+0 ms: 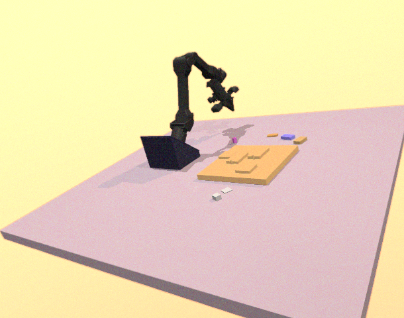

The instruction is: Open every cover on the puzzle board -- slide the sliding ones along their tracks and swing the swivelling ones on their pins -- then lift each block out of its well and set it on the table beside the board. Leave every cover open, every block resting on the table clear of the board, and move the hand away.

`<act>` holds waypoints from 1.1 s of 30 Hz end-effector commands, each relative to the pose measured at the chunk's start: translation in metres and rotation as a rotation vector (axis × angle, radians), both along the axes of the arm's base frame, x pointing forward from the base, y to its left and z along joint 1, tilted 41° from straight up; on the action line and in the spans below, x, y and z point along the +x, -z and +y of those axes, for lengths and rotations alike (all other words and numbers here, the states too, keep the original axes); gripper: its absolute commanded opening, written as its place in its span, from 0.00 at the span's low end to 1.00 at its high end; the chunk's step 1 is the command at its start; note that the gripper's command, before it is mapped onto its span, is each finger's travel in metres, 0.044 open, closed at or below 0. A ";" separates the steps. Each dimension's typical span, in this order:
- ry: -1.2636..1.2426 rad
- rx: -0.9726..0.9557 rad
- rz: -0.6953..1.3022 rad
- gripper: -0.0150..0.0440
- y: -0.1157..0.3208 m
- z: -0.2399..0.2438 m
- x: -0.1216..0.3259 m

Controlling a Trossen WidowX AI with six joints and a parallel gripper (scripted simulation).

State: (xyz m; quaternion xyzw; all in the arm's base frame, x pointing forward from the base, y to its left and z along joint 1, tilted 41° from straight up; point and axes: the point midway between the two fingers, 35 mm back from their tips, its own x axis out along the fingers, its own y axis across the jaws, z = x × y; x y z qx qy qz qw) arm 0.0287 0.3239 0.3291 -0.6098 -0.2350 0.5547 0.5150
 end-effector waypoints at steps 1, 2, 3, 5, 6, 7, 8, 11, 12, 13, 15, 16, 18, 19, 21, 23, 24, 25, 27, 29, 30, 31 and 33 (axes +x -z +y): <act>0.044 -0.030 0.030 0.25 0.009 0.005 0.015; 0.056 -0.038 0.037 0.25 0.012 0.006 0.019; 0.069 -0.047 0.044 0.25 0.015 0.007 0.024; 0.094 -0.063 0.058 0.25 0.020 0.009 0.033; 0.107 -0.070 0.066 0.25 0.023 0.010 0.037; 0.119 -0.078 0.073 0.25 0.025 0.010 0.042; 0.132 -0.086 0.081 0.25 0.028 0.011 0.046; 0.170 -0.108 0.105 0.25 0.036 0.011 0.060; 0.181 -0.114 0.113 0.25 0.038 0.012 0.064; 0.193 -0.121 0.121 0.25 0.040 0.012 0.069; 0.217 -0.134 0.137 0.25 0.045 0.011 0.078; 0.229 -0.140 0.146 0.25 0.047 0.011 0.082; 0.253 -0.152 0.163 0.25 0.051 0.010 0.091; 0.265 -0.158 0.172 0.25 0.053 0.010 0.096; 0.290 -0.170 0.191 0.25 0.058 0.008 0.105; 0.318 -0.183 0.212 0.25 0.064 0.007 0.115; 0.332 -0.189 0.222 0.25 0.066 0.006 0.120; 0.346 -0.195 0.233 0.25 0.069 0.005 0.124; 0.374 -0.206 0.255 0.25 0.074 0.002 0.134; 0.402 -0.217 0.277 0.25 0.080 -0.001 0.143; 0.416 -0.222 0.288 0.25 0.083 -0.002 0.148; 0.431 -0.223 0.303 0.25 0.085 -0.004 0.152; 0.463 -0.225 0.335 0.25 0.089 -0.008 0.160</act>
